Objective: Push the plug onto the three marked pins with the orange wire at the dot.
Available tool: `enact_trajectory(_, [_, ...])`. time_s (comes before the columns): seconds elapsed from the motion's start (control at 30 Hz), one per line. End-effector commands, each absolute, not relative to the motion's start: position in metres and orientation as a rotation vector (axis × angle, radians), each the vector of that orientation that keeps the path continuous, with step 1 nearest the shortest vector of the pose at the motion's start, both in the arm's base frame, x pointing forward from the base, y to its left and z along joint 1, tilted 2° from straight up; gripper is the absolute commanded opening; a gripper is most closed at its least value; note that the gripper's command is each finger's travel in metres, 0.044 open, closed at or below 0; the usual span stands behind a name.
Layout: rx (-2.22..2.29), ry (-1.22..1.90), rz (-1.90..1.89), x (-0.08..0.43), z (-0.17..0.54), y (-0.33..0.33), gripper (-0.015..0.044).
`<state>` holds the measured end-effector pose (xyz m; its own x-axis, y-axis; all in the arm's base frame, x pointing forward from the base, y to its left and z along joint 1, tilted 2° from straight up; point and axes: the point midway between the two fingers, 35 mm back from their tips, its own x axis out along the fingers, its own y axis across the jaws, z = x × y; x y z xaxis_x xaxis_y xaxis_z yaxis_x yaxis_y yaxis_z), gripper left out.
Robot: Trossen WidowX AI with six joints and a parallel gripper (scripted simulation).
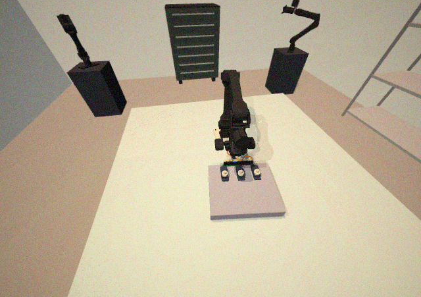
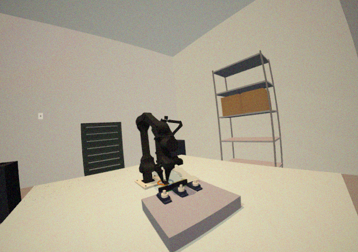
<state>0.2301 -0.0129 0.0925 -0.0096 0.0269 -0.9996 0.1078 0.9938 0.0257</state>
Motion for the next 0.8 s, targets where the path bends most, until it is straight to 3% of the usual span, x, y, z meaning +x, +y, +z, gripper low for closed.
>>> enact_trajectory(0.0, [0.104, 1.580, -0.068, 0.232, 0.092, -0.013, 0.0000])
enact_trajectory(0.77, [0.104, 1.579, -0.068, 0.245, 0.092, -0.016, 0.0000])
